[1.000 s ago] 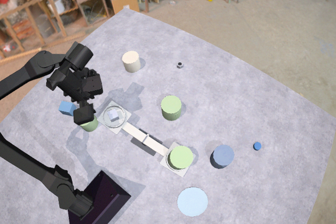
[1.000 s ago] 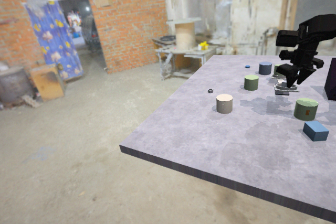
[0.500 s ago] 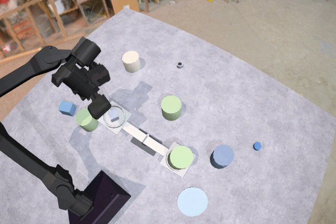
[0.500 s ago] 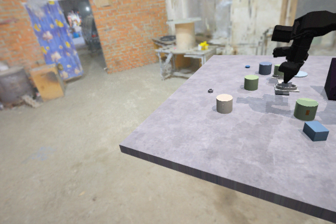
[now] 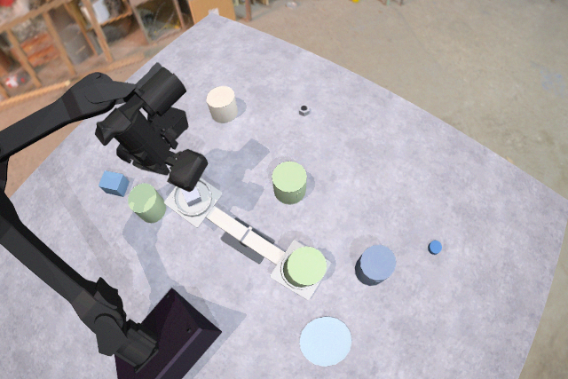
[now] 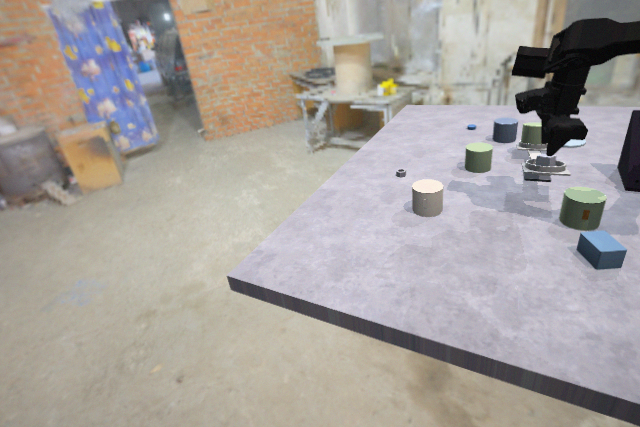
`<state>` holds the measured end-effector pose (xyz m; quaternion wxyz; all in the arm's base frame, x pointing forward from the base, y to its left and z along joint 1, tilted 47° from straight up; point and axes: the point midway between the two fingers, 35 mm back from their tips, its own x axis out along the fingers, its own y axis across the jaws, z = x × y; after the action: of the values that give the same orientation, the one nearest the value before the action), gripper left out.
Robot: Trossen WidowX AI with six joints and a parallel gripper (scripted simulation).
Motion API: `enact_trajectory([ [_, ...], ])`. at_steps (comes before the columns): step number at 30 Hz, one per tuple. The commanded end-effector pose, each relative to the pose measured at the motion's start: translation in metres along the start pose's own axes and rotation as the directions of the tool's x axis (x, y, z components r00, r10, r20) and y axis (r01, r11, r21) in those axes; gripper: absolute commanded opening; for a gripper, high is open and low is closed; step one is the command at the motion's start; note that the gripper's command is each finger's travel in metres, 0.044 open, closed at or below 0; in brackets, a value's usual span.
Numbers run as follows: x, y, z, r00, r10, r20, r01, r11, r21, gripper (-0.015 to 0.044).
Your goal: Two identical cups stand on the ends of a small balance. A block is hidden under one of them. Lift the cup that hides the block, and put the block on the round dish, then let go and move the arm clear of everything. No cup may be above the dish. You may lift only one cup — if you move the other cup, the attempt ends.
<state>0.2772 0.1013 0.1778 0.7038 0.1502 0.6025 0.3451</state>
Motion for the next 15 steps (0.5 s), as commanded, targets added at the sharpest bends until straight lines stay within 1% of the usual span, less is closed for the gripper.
enact_trajectory([
  [1, 0.000, -0.005, 0.000, 1.000, 0.019, -0.017, -0.021, 0.991, -0.130, 0.0260],
  [8, 0.000, -0.013, -0.002, 0.998, 0.044, -0.042, -0.057, 0.931, -0.361, 0.0260],
  [15, -0.001, -0.020, -0.004, 0.995, 0.072, -0.063, -0.096, 0.816, -0.569, 0.0260],
])
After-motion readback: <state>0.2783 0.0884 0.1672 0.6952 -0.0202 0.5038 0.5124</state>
